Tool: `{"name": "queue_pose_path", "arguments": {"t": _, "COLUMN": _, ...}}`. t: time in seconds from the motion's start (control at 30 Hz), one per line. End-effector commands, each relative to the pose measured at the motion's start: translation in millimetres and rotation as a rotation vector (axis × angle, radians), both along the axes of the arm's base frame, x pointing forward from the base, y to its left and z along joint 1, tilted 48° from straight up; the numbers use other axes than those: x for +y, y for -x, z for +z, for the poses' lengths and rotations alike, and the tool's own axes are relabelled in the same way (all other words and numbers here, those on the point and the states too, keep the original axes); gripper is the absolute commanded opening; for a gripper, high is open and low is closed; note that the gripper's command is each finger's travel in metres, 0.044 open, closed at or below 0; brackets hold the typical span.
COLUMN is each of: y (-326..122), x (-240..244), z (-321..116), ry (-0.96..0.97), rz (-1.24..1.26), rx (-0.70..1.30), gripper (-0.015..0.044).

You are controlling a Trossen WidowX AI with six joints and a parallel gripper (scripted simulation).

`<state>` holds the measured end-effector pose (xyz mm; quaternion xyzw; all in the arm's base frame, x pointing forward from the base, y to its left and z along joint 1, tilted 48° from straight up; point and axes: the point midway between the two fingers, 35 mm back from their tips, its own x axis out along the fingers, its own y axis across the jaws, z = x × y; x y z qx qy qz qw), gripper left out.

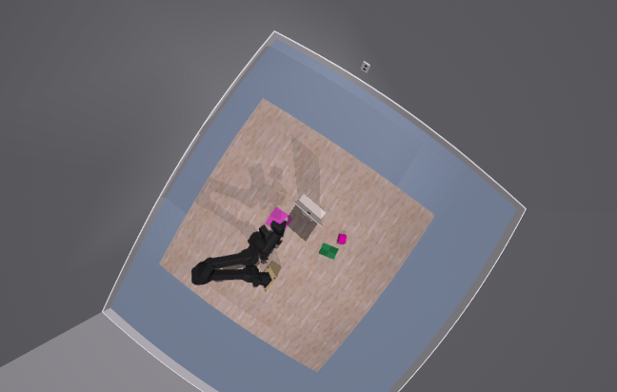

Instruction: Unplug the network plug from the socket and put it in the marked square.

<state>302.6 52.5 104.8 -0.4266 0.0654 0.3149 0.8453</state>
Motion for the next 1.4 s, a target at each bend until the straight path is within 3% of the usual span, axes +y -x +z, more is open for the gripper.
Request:
{"name": "queue_pose_path", "arguments": {"t": 0.0, "y": 7.7, "x": 20.2, "z": -6.2, "ry": -0.004, "rz": 0.136, "rx": 0.008, "gripper": 0.0000}}
{"name": "queue_pose_path", "arguments": {"t": 0.37, "y": 38.5, "x": 67.0, "z": -15.7, "ry": -0.048, "rz": 0.478, "rx": -0.003, "gripper": 0.0000}}
{"name": "queue_pose_path", "arguments": {"t": 1.37, "y": 36.9, "x": 84.6, "z": -32.7, "ry": -0.045, "rz": 0.485, "rx": 0.000, "gripper": 0.0000}}
